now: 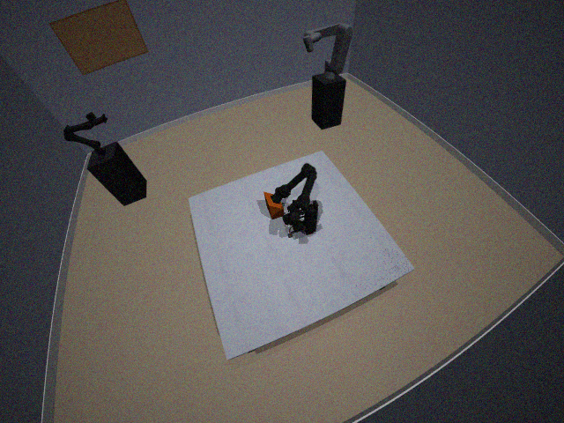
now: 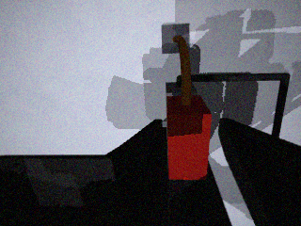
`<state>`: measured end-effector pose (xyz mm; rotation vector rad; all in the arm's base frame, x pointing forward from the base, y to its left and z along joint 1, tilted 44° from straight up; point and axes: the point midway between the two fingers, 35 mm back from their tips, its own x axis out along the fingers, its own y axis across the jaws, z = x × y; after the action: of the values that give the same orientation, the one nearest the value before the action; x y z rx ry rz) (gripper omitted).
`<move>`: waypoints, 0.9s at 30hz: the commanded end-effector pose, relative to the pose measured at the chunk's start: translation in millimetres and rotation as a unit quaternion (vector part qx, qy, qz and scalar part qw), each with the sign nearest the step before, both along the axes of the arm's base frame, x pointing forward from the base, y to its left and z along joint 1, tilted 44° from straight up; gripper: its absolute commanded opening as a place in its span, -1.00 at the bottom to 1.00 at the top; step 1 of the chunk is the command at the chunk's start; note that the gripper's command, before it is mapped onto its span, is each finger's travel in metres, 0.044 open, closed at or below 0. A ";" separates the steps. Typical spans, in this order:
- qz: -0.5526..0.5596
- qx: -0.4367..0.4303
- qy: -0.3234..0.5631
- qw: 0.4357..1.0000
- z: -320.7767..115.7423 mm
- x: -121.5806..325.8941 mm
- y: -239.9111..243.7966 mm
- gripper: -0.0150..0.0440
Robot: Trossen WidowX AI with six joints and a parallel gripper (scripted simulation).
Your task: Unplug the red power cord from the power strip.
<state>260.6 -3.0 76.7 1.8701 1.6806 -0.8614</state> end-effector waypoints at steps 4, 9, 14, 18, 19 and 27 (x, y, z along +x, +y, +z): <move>-0.002 0.000 -0.005 1.000 4.4 1.1 1.8 0.05; -0.002 0.000 -0.005 1.000 1.2 1.4 4.8 0.05; -0.002 0.000 -0.005 1.000 -3.8 1.8 9.7 0.05; 0.000 -0.002 -0.006 1.000 -3.3 2.9 7.9 -0.04; 0.000 -0.002 -0.006 1.000 -3.3 2.9 7.9 -0.13; 0.000 -0.002 -0.006 1.000 -3.3 2.9 7.9 -0.37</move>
<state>262.9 5.0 73.2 1.8685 1.6729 -0.8573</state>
